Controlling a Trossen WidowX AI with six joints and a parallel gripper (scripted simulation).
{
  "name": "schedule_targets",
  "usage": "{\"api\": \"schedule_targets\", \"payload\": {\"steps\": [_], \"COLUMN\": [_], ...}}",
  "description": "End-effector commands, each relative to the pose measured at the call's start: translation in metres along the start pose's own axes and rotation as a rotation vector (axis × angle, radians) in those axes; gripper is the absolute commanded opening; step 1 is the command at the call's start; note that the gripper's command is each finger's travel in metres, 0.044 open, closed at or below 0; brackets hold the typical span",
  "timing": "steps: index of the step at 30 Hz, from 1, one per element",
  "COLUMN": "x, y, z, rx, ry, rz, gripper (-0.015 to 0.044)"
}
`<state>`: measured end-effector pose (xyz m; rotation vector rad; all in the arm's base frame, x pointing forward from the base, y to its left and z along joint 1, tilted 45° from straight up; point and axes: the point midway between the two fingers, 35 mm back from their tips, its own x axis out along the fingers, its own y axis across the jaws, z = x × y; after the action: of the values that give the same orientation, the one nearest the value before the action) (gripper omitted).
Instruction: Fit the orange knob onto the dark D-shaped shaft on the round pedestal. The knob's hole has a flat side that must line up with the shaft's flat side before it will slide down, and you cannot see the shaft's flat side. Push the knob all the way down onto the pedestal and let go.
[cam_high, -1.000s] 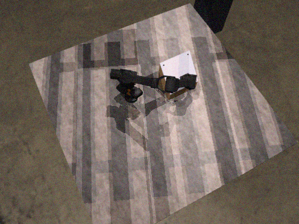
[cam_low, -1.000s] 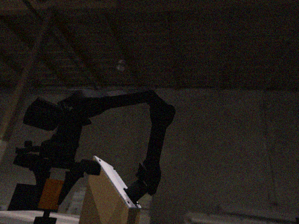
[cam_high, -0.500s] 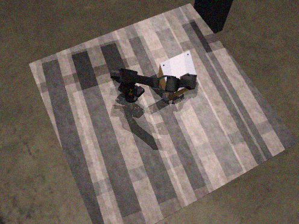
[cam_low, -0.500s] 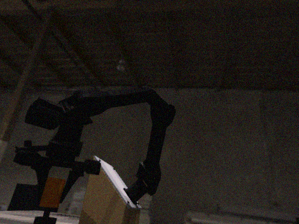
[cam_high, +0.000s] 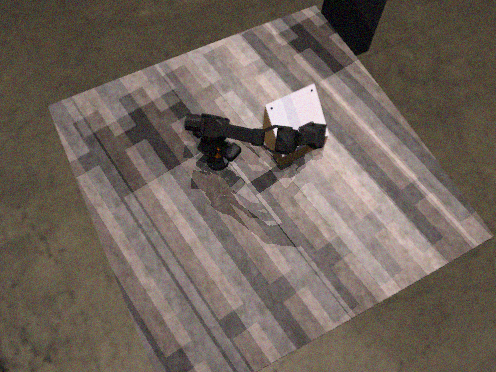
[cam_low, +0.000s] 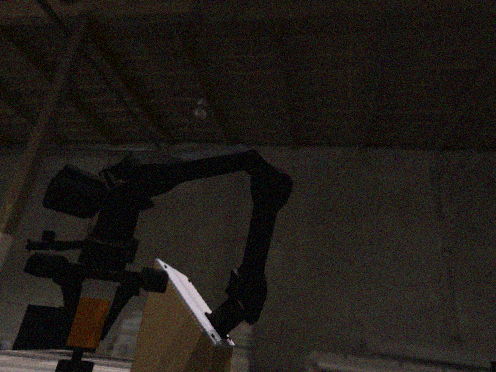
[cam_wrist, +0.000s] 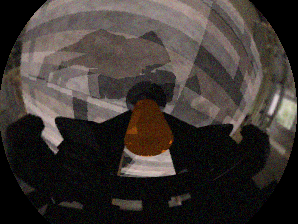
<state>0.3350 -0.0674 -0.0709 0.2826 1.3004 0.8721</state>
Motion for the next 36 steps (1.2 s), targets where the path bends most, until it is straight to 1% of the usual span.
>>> {"api": "schedule_targets", "payload": {"steps": [1, 16, 18, 23, 36], "x": [0.0002, -0.0041, -0.0043, -0.0057, -0.0043], "y": [-0.0005, -0.0016, -0.0015, -0.0017, -0.0047], "z": [0.0001, 0.0013, 0.0013, 0.0027, 0.0085], "rx": [-0.004, -0.004, -0.031, -0.203, -0.214], "ry": [0.000, 0.000, 0.000, 0.000, 0.000], "rz": [0.000, 0.000, 0.000, 0.000, 0.000], "gripper": [0.0000, 0.0000, 0.0000, 0.0000, 0.0000]}}
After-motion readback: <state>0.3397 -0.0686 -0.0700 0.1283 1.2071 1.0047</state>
